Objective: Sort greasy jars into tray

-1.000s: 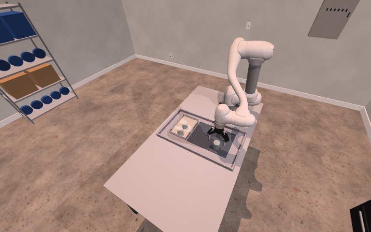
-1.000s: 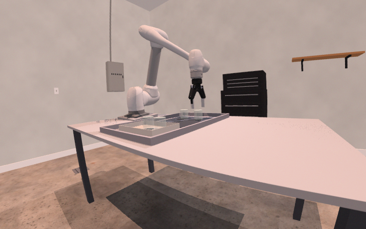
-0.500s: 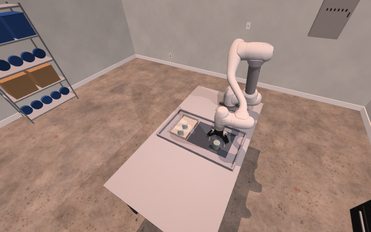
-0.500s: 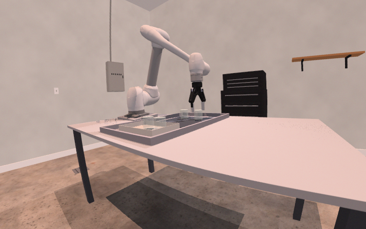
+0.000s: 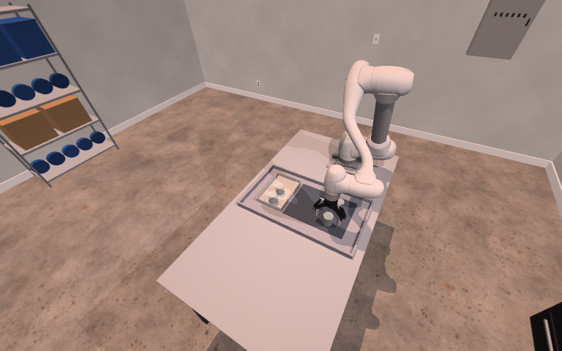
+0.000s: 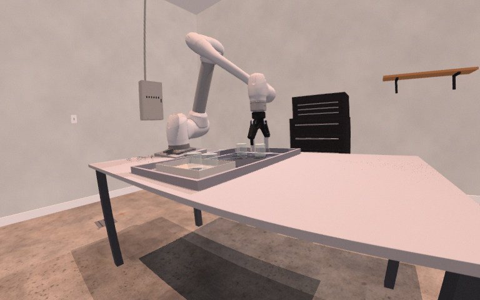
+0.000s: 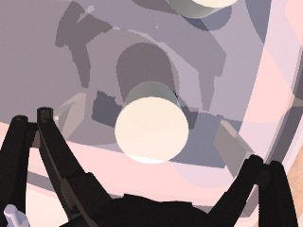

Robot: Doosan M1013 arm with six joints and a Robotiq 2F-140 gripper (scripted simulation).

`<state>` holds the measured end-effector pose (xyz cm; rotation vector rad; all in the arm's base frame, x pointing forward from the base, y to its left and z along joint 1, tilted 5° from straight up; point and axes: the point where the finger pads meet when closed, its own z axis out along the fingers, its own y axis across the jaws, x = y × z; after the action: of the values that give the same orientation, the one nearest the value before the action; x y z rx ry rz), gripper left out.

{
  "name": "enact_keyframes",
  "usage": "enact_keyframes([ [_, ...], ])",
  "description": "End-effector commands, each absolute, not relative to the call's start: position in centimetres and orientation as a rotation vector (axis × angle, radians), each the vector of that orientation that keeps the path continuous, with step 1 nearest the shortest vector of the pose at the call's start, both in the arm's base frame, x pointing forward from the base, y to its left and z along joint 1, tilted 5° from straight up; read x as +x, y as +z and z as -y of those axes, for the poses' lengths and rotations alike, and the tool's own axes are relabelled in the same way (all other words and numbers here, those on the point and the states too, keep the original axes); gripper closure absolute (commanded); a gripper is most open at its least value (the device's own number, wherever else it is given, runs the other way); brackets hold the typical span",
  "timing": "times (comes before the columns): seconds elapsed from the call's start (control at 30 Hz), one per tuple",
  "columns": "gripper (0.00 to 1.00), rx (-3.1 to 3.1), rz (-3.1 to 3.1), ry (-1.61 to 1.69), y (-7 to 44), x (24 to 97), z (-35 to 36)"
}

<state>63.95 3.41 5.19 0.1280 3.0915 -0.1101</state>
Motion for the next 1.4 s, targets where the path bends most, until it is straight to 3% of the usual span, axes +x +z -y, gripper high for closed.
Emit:
enact_keyframes([
  [0.0, 0.0, 0.13, -3.09, -0.114, 4.77, 63.83, -3.21],
  [0.03, 0.0, 0.13, -3.09, -0.114, 4.77, 63.83, -3.21],
  [0.07, 0.4, 0.13, -3.09, -0.114, 4.77, 63.83, -3.21],
  [1.37, 0.46, 0.13, -3.09, -0.114, 4.77, 63.83, -3.21],
])
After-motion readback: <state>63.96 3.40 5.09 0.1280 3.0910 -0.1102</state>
